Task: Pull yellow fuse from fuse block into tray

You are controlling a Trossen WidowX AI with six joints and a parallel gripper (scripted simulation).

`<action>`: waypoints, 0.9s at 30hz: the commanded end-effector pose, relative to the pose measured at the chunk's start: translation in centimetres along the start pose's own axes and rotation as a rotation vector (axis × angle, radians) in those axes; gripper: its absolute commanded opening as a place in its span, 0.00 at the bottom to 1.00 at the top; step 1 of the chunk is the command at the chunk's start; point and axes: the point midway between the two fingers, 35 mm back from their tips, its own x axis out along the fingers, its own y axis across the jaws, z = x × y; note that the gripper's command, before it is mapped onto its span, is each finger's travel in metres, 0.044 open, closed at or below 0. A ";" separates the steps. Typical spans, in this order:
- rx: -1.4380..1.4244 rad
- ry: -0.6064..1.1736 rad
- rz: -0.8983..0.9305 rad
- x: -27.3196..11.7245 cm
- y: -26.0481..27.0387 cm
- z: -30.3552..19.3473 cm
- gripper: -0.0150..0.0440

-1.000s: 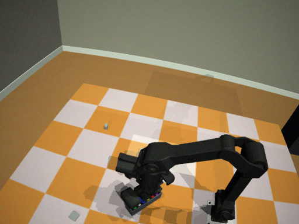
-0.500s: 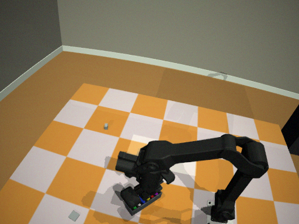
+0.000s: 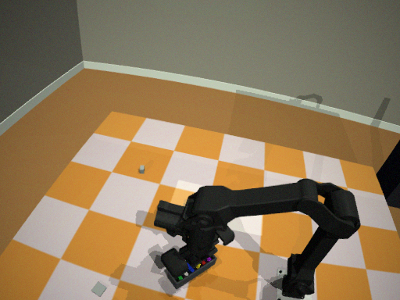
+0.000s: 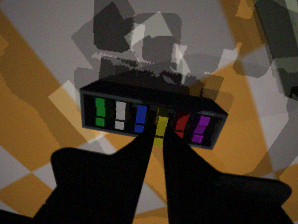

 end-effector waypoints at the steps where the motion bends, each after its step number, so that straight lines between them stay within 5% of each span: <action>1: 0.001 -0.004 0.000 -0.3 0.0 0.1 0.25; 27: 0.002 -0.006 -0.002 -1.6 0.0 0.1 0.25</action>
